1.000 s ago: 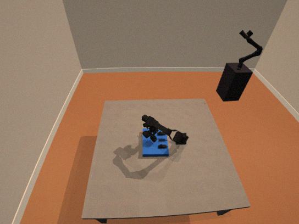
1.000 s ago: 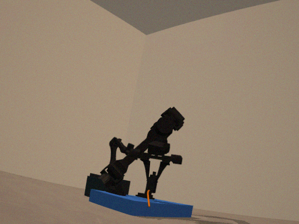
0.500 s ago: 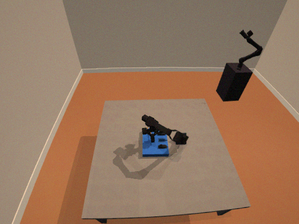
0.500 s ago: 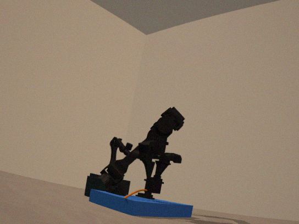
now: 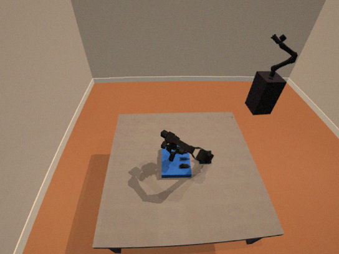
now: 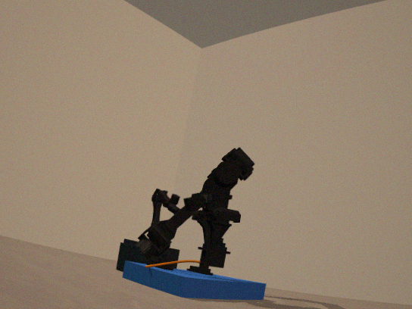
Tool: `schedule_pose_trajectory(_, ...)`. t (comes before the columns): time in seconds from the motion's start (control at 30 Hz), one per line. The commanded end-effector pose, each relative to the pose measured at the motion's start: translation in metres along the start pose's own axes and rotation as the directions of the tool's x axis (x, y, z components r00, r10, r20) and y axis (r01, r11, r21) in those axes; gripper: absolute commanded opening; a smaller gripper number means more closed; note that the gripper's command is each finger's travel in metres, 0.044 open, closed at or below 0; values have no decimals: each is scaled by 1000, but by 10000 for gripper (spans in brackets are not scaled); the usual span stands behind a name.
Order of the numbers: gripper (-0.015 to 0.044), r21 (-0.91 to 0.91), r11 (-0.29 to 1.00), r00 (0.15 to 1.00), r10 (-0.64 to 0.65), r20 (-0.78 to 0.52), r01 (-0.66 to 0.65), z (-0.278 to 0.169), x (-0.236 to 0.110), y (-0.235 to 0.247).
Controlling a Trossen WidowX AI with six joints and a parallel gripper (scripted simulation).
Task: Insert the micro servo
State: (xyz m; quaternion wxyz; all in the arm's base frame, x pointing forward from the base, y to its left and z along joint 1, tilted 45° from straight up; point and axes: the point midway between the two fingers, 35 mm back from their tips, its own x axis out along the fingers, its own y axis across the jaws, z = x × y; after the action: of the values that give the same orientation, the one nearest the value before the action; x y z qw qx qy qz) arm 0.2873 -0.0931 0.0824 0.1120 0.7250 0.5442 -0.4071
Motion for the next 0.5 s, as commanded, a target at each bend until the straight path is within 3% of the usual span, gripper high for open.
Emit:
schedule_pose_trajectory(0.0, 0, 141, 990, 1000, 3, 2, -3, 1, -1, 0)
schedule_pose_trajectory(0.47, 0, 586, 810, 1000, 3, 1, -3, 1, -1, 0)
